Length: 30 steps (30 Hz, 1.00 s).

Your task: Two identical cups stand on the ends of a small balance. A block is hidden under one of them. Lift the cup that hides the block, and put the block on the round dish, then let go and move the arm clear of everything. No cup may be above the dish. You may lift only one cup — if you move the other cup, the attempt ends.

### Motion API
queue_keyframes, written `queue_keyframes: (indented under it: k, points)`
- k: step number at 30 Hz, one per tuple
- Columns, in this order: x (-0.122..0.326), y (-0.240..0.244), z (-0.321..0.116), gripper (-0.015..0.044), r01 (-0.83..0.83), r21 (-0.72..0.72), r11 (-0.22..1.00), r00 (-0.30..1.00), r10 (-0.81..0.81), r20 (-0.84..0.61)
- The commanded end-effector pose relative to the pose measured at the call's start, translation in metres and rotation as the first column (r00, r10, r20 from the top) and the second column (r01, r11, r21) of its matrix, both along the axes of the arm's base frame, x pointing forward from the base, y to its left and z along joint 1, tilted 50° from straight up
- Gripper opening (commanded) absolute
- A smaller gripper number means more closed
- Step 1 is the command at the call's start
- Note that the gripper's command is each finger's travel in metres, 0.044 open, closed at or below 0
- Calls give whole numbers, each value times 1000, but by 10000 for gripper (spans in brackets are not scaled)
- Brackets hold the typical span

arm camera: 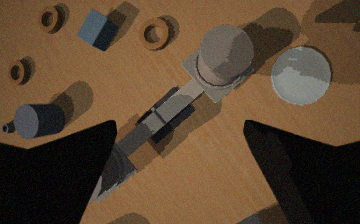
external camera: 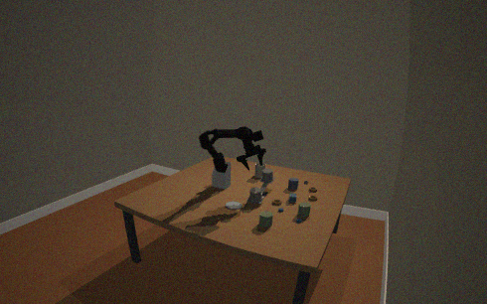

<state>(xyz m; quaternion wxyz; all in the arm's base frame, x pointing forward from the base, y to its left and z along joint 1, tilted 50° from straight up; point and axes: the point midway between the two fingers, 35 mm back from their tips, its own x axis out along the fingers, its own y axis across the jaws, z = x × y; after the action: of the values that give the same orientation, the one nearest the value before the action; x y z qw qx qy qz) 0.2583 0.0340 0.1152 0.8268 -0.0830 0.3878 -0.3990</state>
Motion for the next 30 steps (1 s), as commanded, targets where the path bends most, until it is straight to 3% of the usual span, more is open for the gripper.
queue_keyframes:
  k: [1,19,25,30]
  points:
    - [12,-12,3,440,117,52,992,992,-120,49]
    - [49,-87,12,440,555,249,794,763,-605,227]
    - [54,-109,14,440,641,304,705,655,-708,263]
    - [55,-112,14,440,648,310,695,642,-718,268]
